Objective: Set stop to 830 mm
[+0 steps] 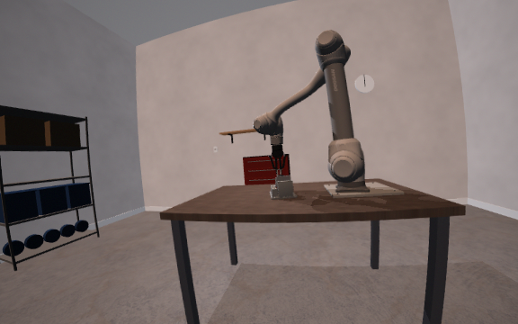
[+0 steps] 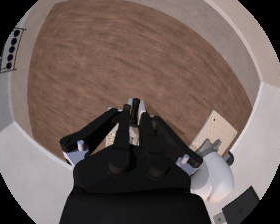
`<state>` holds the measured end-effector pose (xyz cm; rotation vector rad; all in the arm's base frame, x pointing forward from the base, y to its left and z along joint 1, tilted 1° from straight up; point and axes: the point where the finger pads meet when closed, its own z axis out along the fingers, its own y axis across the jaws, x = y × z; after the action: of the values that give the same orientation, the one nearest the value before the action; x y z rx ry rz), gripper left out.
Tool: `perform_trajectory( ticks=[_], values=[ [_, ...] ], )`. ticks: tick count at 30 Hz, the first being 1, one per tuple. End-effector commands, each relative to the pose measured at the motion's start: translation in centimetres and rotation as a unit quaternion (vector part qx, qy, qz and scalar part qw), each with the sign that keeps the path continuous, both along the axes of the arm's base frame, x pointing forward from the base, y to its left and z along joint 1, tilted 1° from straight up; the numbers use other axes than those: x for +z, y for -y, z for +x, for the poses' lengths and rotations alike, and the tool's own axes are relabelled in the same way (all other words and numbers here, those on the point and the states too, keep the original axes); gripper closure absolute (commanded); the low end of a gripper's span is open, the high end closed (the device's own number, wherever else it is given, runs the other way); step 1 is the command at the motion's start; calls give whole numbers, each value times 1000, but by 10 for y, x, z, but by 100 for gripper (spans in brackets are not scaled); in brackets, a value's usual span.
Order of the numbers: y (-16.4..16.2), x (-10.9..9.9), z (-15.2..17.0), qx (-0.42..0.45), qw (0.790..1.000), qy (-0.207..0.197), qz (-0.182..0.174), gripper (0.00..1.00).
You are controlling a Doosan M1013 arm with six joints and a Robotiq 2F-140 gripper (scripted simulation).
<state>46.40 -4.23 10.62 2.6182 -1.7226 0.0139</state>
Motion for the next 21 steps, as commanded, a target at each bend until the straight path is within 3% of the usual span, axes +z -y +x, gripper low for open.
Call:
perform_trajectory(
  ticks=[1,21],
  values=[
    [1,1,-3,0,1000,-1,0,96],
    [12,-8,-28,0,1000,-1,0,96]
  ],
)
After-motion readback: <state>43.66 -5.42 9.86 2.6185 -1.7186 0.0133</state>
